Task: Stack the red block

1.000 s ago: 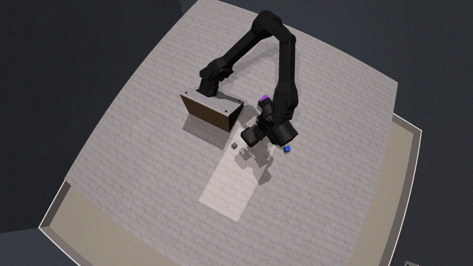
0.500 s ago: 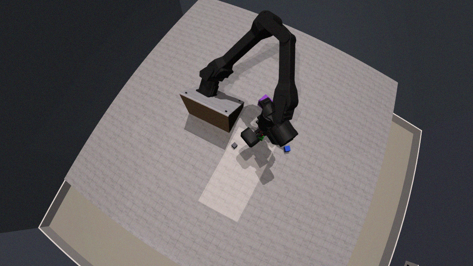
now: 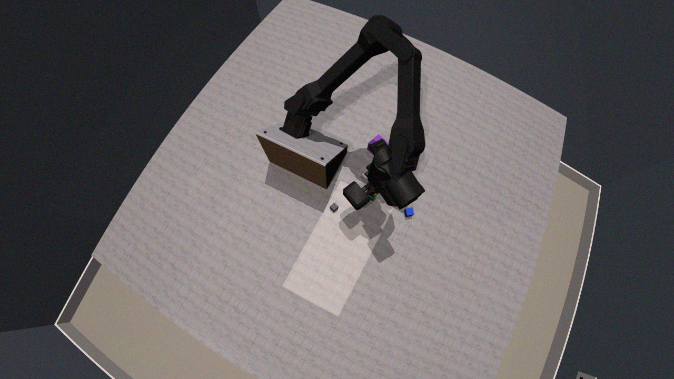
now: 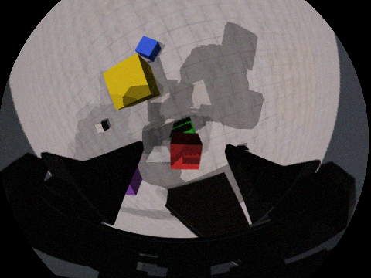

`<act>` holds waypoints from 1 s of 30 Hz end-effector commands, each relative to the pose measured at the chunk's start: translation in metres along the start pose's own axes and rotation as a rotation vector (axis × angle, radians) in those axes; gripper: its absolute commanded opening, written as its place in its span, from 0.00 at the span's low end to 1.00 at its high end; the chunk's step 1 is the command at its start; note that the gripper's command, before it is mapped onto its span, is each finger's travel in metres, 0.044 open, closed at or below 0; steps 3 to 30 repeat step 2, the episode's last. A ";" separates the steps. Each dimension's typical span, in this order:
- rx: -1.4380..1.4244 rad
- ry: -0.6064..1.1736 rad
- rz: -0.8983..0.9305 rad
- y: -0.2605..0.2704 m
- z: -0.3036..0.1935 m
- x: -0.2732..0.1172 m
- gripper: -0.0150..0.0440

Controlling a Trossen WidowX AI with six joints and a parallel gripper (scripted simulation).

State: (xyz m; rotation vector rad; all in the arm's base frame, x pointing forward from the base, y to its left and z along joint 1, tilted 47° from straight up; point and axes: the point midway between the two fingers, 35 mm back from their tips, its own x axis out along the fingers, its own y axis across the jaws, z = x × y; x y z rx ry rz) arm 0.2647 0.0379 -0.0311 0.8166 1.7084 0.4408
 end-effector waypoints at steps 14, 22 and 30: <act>-0.001 -0.001 0.000 0.000 0.000 0.000 1.00; -0.001 -0.001 0.000 0.000 0.000 0.000 1.00; -0.001 -0.001 0.000 0.000 0.000 0.000 1.00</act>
